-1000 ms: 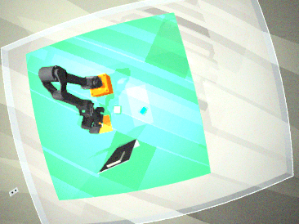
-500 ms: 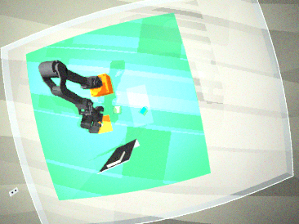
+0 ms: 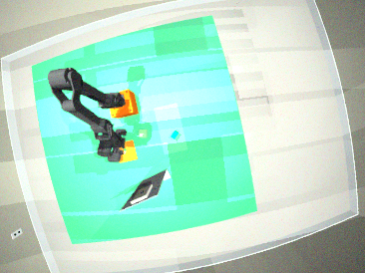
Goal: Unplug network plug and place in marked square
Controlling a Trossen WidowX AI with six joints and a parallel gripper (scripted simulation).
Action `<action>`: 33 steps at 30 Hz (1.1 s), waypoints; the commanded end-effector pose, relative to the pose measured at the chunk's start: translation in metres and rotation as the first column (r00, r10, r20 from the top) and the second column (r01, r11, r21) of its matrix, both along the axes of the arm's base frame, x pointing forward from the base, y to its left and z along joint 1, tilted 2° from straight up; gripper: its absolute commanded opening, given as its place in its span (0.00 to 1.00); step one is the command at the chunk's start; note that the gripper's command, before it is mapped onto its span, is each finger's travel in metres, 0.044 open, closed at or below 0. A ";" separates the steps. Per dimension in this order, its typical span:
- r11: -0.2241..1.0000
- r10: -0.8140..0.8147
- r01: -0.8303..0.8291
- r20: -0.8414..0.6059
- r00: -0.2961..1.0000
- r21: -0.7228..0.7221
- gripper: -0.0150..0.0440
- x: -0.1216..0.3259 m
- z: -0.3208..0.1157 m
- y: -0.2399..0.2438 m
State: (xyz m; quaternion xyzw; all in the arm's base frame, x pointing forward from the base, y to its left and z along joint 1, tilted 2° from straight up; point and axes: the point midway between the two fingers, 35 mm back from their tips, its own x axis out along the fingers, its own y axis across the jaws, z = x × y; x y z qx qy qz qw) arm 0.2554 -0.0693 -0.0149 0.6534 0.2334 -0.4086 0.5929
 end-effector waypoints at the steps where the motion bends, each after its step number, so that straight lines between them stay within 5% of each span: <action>1: 1.000 -0.005 0.005 0.012 1.000 -0.004 0.52 0.004 0.008 -0.001; 33: 1.000 -0.004 0.004 0.012 1.000 -0.003 0.52 0.005 0.040 0.000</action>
